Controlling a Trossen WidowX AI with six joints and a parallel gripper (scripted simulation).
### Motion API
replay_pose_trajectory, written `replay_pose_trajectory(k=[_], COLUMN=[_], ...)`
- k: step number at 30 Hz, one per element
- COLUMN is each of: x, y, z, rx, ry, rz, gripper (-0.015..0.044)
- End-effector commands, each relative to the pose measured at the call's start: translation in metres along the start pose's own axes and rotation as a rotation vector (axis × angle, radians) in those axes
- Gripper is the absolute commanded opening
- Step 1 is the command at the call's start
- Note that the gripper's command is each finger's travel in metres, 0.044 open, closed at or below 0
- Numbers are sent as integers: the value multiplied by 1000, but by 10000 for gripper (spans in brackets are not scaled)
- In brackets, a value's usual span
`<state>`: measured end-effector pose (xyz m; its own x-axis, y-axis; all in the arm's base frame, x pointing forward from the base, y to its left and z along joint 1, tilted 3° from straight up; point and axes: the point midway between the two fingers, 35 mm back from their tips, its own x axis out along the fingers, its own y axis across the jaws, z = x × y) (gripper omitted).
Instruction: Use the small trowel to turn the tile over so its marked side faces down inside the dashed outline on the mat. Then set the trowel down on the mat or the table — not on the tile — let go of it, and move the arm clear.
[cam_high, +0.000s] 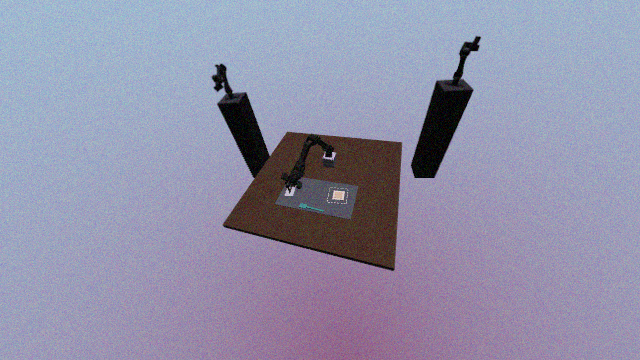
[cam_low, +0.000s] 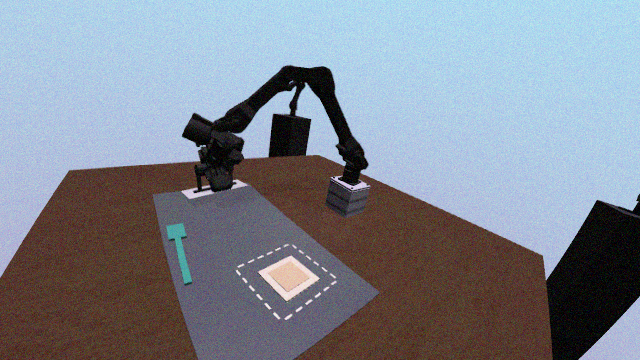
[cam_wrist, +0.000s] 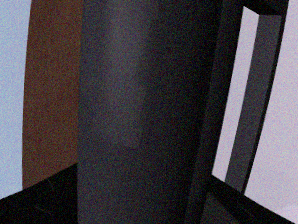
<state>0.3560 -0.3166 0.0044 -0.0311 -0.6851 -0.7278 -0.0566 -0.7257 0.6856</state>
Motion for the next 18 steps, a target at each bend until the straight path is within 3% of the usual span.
replay_pose_trajectory(k=[1,18], x=[7,17], y=[16,19], z=[4,8], rx=[88,141], ry=[-62,-108], rz=[55,88], gripper=[0,0])
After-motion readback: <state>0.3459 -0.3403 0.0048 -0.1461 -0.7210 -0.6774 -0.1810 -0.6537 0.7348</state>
